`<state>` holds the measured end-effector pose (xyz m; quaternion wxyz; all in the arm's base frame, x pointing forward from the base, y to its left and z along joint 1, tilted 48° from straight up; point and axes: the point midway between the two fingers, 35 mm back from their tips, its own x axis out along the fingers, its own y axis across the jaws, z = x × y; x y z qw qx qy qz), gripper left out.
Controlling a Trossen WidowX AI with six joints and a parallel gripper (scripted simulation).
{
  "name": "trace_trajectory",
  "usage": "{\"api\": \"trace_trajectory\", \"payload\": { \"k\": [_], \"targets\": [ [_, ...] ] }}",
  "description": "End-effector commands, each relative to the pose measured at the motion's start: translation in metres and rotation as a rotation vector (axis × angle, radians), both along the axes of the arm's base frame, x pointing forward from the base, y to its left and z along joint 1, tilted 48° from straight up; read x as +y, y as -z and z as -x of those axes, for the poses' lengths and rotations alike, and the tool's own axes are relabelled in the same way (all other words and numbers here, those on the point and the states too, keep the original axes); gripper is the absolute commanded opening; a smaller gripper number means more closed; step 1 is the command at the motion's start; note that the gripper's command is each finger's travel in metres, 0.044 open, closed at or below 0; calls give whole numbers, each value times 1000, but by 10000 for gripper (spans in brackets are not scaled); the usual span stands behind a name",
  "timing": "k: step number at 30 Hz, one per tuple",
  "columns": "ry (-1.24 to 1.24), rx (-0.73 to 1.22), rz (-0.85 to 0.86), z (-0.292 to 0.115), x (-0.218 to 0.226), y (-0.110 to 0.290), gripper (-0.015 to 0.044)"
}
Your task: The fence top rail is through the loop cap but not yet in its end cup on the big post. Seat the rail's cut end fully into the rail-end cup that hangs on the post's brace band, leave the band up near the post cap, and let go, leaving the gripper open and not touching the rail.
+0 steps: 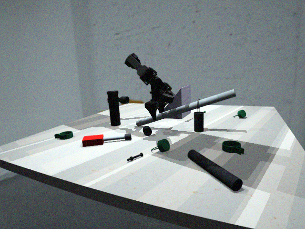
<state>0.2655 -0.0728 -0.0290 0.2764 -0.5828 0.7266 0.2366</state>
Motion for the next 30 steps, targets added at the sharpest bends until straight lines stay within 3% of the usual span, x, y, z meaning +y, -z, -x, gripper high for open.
{"api": "trace_trajectory", "payload": {
  "k": [1, 13, 21, 30],
  "targets": [
    [-3, 14, 4, 4, -5, 6, 440],
    [-3, 15, 7, 8, -17, 16, 440],
    [-3, 15, 7, 8, -17, 16, 230],
    [-3, 15, 7, 8, -17, 16, 170]
  ]
}}
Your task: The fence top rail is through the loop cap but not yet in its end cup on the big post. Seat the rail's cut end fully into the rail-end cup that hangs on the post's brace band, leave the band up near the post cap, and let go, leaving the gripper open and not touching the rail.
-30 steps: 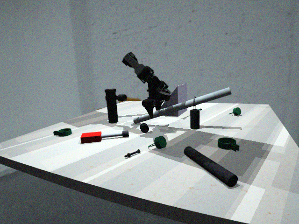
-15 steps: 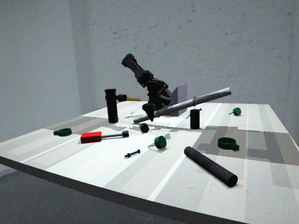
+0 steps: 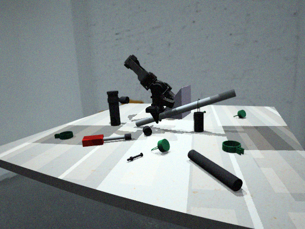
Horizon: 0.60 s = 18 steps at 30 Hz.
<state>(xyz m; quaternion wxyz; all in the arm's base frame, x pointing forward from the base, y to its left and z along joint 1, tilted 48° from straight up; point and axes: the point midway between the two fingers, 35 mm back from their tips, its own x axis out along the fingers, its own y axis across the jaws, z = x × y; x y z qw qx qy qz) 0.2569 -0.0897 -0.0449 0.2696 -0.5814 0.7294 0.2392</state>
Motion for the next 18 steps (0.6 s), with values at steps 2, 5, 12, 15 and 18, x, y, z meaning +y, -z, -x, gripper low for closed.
{"api": "trace_trajectory", "payload": {
  "k": [2, 5, 12, 15, 18],
  "targets": [
    [-3, 0, 2, 0, 0, 0, 157],
    [-3, 0, 2, 0, 0, 0, 137],
    [-3, 0, 2, -1, 3, -3, 0],
    [1, 5, 14, -1, 5, -5, 0],
    [11, 17, 43, 0, 9, -11, 0]
  ]
}}
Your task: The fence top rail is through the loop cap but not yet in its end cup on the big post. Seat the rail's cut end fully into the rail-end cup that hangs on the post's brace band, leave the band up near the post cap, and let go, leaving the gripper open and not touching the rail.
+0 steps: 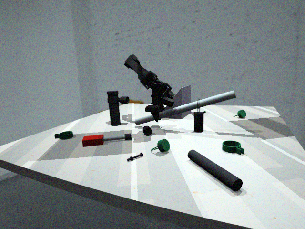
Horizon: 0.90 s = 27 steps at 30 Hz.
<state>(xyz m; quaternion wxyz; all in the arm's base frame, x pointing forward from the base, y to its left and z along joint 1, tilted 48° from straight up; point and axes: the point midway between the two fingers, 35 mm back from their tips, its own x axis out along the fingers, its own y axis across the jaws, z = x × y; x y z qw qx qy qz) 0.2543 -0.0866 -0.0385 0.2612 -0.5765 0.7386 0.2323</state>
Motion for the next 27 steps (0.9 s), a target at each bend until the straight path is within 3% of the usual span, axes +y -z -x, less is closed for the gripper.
{"api": "trace_trajectory", "payload": {
  "k": [1, 21, 27],
  "targets": [
    [-3, 11, 33, -2, 7, -7, 0],
    [-13, 52, 321, -9, 40, -68, 0],
    [-7, 53, 314, -8, 39, -67, 0]
  ]
}}
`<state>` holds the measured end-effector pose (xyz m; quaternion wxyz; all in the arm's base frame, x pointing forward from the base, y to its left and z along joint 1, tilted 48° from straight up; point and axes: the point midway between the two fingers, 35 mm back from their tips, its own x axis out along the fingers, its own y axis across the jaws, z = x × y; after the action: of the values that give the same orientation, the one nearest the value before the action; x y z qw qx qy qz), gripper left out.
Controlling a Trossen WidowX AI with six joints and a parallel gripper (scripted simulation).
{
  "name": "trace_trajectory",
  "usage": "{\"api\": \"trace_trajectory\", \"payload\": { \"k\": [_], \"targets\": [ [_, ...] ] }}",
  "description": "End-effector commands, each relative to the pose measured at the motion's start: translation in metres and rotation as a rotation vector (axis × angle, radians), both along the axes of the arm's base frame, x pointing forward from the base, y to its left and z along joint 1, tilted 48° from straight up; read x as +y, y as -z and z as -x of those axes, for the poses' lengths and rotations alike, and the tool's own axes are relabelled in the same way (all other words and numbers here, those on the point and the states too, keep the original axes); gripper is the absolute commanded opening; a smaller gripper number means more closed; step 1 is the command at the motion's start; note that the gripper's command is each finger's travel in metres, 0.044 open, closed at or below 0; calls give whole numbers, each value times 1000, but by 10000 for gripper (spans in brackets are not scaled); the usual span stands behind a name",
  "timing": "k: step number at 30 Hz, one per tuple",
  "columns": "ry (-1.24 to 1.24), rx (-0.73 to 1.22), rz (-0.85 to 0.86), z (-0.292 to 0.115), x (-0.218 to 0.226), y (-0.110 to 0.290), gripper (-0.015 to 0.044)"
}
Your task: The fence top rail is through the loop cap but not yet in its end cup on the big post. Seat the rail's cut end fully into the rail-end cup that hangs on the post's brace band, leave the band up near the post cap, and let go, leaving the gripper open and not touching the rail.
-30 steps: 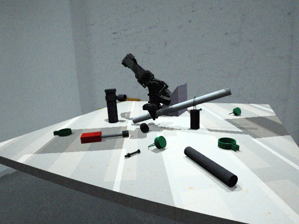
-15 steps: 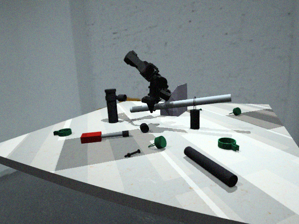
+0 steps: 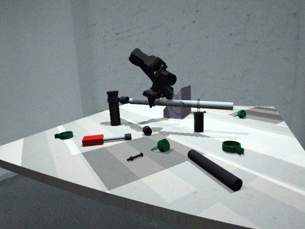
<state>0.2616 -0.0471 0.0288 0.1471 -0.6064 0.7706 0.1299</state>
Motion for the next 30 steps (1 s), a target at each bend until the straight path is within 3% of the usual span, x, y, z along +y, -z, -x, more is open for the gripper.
{"api": "trace_trajectory", "payload": {
  "k": [1, 30],
  "targets": [
    [2, 0, -6, 0, -1, 1, 0],
    [2, -1, -6, -5, 3, -5, 0]
  ]
}}
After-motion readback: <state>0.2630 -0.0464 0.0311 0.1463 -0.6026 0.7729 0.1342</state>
